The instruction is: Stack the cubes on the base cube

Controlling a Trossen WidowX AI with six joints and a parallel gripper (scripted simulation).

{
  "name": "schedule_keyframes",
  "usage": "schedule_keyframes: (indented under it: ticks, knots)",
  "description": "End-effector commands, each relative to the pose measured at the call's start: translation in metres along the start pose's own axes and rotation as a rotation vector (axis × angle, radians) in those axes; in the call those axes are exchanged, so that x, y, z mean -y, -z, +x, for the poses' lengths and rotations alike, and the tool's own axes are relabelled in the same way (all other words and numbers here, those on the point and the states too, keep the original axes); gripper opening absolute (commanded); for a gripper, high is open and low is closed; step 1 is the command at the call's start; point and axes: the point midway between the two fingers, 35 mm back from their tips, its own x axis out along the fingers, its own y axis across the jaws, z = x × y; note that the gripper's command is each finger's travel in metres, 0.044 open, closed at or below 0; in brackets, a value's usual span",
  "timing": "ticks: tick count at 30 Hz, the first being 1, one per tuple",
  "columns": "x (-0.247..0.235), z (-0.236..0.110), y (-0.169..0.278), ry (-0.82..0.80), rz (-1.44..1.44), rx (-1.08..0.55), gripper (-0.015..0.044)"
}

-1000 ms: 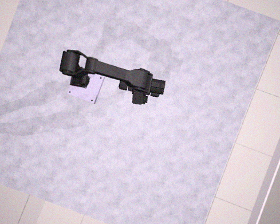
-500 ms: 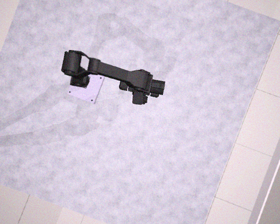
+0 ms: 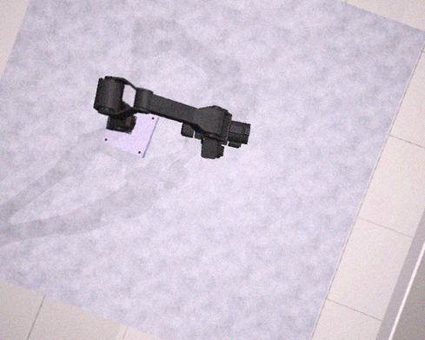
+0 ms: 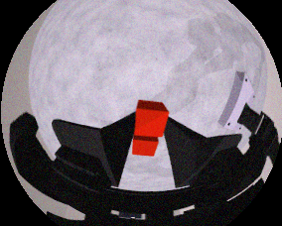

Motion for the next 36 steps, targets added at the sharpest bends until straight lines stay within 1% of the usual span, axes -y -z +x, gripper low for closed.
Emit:
schedule_keyframes:
  ticks: [1,11,15,20,23,36]
  knots:
    - [0.0,0.001,0.001,0.002,0.001,-0.004,0.0105]
    - [0.0,0.001,0.001,0.002,0.001,-0.004,0.0105]
    - [0.0,0.001,0.001,0.002,0.001,-0.004,0.0205]
    - [0.0,0.001,0.001,0.002,0.001,-0.004,0.0205]
    - [0.0,-0.008,0.0,0.001,0.0,0.0,0.0205]
    - [0.0,-0.02,0.0,0.001,0.0,0.0,0.0205]
